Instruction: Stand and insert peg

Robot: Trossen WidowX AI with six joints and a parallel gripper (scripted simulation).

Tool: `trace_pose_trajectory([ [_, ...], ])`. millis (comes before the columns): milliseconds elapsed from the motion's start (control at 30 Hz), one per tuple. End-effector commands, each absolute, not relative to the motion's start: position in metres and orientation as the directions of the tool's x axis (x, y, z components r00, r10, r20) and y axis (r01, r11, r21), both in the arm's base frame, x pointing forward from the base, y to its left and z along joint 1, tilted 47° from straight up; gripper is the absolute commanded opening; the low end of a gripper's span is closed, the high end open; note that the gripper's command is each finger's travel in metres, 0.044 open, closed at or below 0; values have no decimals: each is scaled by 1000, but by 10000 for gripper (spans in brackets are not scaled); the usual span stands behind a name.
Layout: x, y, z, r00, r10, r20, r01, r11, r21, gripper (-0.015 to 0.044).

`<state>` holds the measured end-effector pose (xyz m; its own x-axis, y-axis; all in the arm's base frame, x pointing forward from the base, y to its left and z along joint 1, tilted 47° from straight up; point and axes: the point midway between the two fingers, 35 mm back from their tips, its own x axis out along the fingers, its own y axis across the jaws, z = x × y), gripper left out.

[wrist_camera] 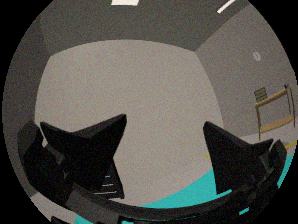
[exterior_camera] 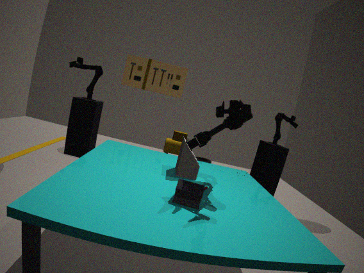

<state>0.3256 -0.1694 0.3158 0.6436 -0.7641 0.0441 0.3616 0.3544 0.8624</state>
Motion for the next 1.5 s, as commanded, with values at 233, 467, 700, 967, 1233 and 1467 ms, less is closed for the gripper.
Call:
trace_pose_trajectory([
  [233,353,-156,284,732,-677,-79,464,411,784,440],
  [467,377,-138,247,794,-564,-229,541,481,690,440],
  [700,393,-117,206,814,-434,-387,580,554,597,440],
  [967,401,-89,160,782,-267,-563,582,636,506,440],
  [1233,398,-58,116,690,-86,-718,550,707,444,440],
  [1467,387,-29,82,566,79,-820,505,753,422,440],
])
